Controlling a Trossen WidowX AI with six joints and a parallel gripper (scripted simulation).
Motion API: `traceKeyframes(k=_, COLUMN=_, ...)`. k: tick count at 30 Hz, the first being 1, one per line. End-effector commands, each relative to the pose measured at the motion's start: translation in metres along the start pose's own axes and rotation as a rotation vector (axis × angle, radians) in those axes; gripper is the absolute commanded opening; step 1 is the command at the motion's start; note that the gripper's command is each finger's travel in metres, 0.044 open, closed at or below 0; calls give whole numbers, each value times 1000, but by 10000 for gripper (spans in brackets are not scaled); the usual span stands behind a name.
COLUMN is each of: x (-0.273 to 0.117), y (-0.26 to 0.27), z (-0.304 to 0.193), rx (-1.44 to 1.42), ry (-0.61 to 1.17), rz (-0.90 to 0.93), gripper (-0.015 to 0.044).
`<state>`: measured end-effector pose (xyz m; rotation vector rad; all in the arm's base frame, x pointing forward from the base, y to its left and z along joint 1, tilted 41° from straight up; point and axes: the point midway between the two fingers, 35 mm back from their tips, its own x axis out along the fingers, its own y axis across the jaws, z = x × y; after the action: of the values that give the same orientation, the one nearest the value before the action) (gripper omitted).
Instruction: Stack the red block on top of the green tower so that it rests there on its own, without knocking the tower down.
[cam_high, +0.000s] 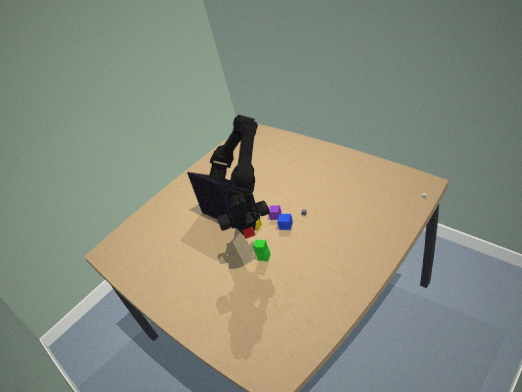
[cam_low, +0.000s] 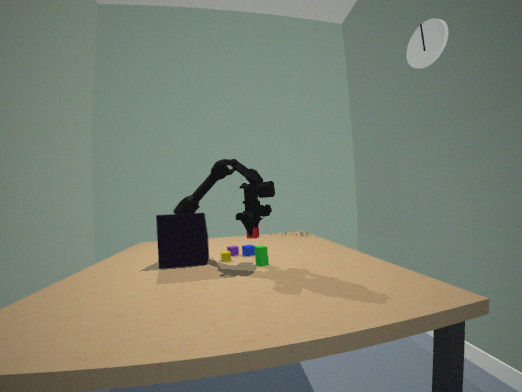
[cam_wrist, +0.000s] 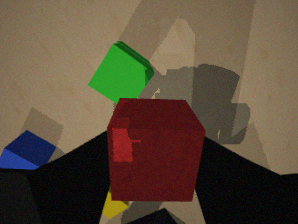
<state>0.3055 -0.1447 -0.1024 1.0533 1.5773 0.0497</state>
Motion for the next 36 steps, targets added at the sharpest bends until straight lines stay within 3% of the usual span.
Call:
traceKeyframes(k=1, x=5, y=10, z=10, rx=5, ry=11, rz=7, gripper=0)
traceKeyframes(k=12, x=15, y=24, z=22, rx=4, ry=12, rz=9, gripper=0)
traceKeyframes(k=19, x=43, y=25, z=22, rx=4, ry=13, rz=10, gripper=0)
traceKeyframes(k=36, x=43, y=25, z=22, rx=4, ry=13, rz=10, gripper=0)
